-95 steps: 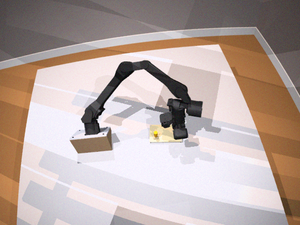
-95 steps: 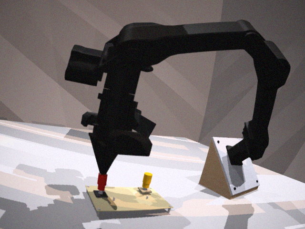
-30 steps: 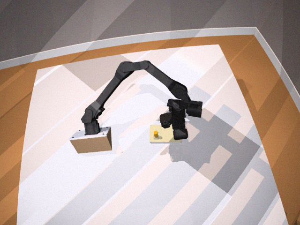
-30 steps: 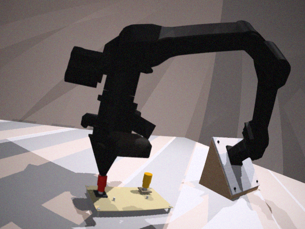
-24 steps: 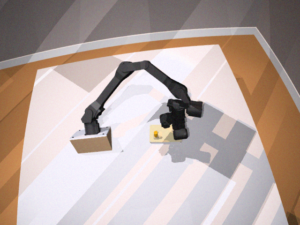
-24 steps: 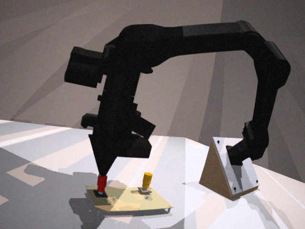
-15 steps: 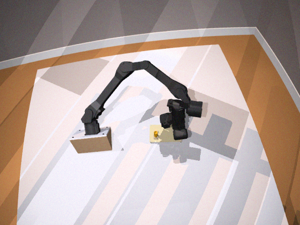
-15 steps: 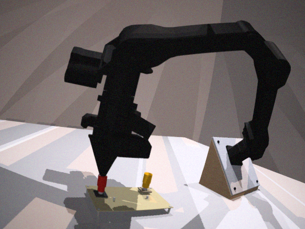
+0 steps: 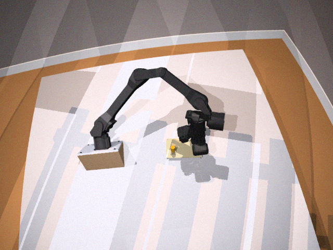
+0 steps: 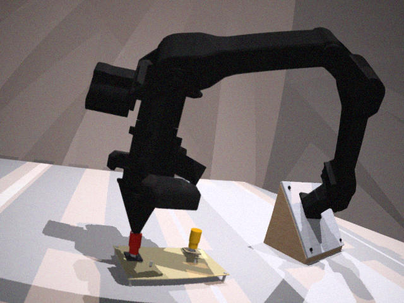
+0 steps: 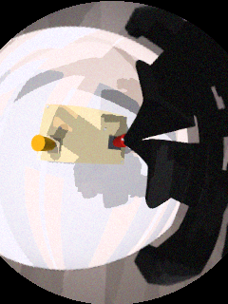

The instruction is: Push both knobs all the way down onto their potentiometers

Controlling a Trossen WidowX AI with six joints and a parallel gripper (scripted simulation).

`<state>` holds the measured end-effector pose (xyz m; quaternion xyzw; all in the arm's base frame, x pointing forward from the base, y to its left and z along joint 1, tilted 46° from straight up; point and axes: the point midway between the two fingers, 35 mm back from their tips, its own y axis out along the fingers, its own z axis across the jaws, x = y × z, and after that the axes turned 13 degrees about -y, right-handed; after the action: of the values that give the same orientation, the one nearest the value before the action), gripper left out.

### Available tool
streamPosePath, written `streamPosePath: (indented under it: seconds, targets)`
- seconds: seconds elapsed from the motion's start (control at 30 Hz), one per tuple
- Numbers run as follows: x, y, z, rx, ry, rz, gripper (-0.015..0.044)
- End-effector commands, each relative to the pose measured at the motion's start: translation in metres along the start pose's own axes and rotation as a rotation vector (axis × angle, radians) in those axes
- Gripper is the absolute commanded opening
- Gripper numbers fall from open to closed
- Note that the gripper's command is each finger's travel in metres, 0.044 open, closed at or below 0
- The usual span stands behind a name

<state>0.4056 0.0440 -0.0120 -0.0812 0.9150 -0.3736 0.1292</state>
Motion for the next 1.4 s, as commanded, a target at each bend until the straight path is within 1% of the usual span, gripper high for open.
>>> streamPosePath:
  seconds: [0.0,0.53,1.37]
  targets:
    - [-0.002,0.017,-0.003,-0.007,-0.021,-0.019,0.0000]
    - [-0.002,0.016,-0.003,-0.007,-0.021,-0.019,0.0000]
    - [-0.003,-0.022,-0.003,-0.006,-0.021,-0.019,0.0000]
